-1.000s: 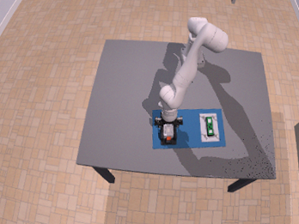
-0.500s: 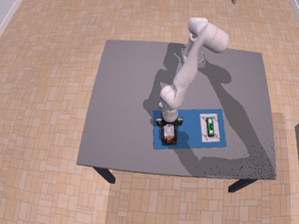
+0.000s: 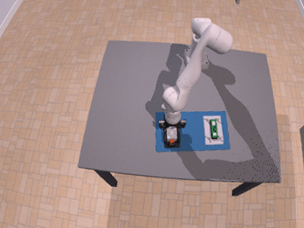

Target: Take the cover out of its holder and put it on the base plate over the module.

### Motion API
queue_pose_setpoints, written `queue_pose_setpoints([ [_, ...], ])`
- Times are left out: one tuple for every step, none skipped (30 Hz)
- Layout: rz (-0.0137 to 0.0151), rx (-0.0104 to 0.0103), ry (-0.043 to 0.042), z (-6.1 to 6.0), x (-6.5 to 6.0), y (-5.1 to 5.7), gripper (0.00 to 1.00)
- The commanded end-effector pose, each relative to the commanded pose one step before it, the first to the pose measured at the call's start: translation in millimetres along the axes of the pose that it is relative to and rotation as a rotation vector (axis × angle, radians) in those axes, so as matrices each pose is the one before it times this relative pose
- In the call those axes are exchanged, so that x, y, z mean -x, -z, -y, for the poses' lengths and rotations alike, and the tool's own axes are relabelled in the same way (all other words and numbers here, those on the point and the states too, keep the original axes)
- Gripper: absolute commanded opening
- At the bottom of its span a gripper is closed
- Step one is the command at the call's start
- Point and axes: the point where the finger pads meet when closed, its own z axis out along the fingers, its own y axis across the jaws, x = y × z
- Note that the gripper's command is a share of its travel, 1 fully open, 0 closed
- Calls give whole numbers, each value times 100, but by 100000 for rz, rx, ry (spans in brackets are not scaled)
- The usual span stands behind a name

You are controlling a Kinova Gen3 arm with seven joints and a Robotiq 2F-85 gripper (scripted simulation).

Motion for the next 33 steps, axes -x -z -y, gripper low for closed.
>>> queue_pose_setpoints([
  [184,-44,-6,23,61,81,70],
  [0,0,0,0,0,0,70],
  [0,0,0,0,0,0,70],
  [0,0,0,0,0,0,0],
  [0,0,0,0,0,0,0],
  [0,0,0,0,0,0,0],
  [0,0,0,0,0,0,0],
  [0,0,0,0,0,0,0],
  [0,0,0,0,0,0,0],
  [0,0,0,0,0,0,0],
  [0,0,0,0,0,0,0],
  [0,0,0,0,0,0,0],
  [0,0,0,0,0,0,0],
  [0,0,0,0,0,0,0],
  [0,0,0,0,0,0,0],
  [0,0,0,0,0,0,0],
  [0,0,0,0,0,0,0],
  [0,0,0,0,0,0,0],
  [0,0,0,0,0,0,0],
  [0,0,0,0,0,0,0],
  [52,-36,-15,36,7,44,0],
  [0,0,0,0,0,0,0],
  [0,0,0,0,0,0,0],
  [0,0,0,0,0,0,0],
  [0,0,0,0,0,0,0],
  [0,0,0,0,0,0,0],
  [0,0,0,0,0,0,0],
  [0,0,0,0,0,0,0],
  [0,0,0,0,0,0,0],
  [0,0,0,0,0,0,0],
  [0,0,0,0,0,0,0],
  [0,0,0,0,0,0,0],
  [0,0,0,0,0,0,0],
])
